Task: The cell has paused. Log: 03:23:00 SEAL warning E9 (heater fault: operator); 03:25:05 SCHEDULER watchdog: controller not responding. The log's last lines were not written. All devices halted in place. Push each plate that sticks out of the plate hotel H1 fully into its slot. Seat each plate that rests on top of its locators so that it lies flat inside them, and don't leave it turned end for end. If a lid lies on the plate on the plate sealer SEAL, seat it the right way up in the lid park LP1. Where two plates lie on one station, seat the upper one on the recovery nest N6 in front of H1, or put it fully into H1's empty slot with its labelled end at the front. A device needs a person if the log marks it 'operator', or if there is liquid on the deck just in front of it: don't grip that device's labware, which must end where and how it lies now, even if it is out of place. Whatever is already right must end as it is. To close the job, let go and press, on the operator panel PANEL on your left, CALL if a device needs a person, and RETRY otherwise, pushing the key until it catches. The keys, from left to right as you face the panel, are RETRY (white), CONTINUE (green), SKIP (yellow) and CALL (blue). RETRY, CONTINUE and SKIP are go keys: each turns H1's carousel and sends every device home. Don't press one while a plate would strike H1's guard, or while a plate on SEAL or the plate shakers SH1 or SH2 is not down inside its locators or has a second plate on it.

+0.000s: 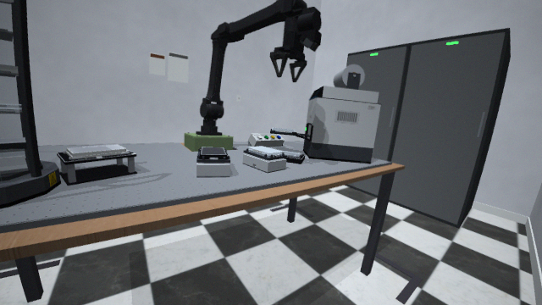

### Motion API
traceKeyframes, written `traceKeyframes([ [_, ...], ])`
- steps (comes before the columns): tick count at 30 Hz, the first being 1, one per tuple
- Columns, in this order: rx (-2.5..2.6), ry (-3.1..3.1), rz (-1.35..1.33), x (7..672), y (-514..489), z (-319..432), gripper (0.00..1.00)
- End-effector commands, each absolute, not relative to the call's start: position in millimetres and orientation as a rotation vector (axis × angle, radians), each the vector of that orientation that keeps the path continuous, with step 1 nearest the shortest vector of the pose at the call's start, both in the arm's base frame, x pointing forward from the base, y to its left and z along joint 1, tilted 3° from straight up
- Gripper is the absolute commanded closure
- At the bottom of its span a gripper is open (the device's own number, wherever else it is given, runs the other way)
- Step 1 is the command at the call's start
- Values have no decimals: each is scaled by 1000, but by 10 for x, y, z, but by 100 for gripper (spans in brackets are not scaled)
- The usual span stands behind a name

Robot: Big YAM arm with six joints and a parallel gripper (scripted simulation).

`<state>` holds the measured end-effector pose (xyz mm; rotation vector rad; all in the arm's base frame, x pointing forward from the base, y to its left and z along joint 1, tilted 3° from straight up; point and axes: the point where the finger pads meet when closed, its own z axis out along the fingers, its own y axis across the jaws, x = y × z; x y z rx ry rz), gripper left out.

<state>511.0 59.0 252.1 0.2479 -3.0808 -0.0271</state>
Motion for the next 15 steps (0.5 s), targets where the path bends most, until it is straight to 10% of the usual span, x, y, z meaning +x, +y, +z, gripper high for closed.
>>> traceKeyframes([
  [1,232,-3129,-33,5161,770,2638,0],
  [15,844,-3025,-42,4915,1119,2660,0],
])
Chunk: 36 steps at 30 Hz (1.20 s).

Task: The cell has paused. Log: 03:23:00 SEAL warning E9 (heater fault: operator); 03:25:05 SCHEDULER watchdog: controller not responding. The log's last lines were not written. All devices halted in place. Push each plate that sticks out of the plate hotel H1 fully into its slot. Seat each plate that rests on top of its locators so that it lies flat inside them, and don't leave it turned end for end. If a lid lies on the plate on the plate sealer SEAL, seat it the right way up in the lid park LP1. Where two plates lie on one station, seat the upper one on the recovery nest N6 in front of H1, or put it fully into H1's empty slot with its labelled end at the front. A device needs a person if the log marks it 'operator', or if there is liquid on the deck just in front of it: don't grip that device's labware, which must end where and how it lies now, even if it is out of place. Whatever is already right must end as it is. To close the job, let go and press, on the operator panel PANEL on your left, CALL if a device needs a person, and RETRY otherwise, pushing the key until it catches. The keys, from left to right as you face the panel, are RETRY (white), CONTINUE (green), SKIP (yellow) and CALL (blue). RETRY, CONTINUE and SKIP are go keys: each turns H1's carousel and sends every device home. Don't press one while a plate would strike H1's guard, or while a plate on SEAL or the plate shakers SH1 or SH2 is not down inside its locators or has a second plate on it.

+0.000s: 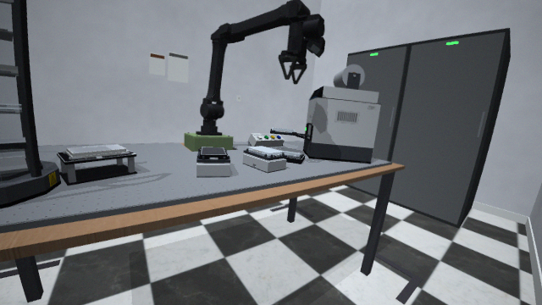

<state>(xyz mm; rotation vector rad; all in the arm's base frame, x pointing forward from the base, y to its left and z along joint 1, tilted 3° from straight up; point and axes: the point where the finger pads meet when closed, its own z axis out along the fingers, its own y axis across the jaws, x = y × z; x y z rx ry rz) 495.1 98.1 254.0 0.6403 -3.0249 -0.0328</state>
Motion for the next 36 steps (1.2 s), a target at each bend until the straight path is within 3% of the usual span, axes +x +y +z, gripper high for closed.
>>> traceKeyframes([
  [1,844,-3025,-42,4900,1148,2661,0],
  [36,810,-3032,-52,4421,2060,2686,0],
])
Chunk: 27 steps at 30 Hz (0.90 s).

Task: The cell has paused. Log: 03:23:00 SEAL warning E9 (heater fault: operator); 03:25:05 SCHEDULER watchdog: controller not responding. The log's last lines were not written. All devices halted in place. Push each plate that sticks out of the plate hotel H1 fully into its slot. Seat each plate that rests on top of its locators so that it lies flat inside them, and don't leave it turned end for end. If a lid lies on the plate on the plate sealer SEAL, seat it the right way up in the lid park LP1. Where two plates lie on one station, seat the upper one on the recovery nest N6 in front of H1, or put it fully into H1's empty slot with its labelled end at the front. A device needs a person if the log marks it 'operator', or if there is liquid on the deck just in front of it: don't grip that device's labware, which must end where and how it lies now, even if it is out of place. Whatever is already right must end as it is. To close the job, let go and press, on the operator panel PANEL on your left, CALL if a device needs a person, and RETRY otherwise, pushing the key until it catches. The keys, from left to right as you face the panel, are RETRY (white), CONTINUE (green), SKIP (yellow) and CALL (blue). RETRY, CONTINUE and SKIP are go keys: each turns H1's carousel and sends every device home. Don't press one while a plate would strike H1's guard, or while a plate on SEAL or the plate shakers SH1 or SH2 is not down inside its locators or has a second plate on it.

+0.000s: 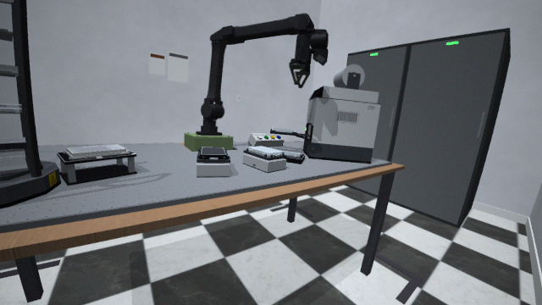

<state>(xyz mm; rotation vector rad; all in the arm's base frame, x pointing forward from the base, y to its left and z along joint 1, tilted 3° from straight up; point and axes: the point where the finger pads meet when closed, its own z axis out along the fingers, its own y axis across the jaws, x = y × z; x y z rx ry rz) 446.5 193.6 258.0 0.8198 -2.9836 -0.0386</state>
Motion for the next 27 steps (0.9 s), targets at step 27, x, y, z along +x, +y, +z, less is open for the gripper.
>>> traceKeyframes([
  [27,1383,-2823,-64,3963,2635,2713,0],
])
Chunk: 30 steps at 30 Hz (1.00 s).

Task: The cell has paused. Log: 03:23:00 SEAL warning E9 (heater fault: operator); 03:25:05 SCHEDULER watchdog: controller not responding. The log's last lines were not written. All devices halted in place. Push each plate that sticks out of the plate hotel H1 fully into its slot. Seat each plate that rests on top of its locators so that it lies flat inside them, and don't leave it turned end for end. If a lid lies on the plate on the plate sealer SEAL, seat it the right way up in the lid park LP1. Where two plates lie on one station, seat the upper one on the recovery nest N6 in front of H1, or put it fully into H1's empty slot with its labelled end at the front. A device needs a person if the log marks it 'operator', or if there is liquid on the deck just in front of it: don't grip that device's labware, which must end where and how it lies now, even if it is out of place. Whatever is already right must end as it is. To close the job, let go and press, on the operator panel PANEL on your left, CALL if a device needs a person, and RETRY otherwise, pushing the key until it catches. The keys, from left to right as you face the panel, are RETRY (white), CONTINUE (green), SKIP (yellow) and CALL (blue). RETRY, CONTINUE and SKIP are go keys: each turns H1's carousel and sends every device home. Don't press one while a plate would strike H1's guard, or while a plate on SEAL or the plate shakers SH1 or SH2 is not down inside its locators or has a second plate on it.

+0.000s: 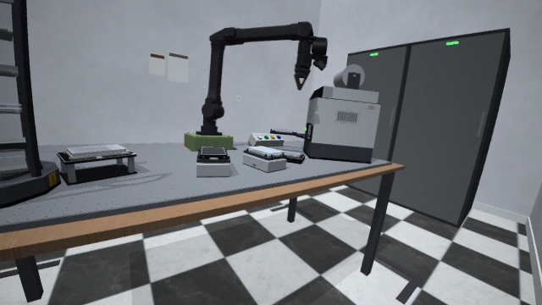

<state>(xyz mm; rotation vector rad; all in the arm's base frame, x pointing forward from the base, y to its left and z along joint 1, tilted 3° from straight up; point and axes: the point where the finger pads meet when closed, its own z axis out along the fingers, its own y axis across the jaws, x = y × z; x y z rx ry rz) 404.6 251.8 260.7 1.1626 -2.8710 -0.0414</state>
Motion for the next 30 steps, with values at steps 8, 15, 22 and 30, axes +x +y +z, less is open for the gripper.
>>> traceKeyframes([
  [8,1362,-2832,-65,3762,2806,2722,0],
  [15,1362,-2832,-66,3636,2913,2727,0],
  [22,1362,-2831,-69,3458,3064,2736,0],
  [30,1362,-2831,-70,3307,3193,2744,0],
])
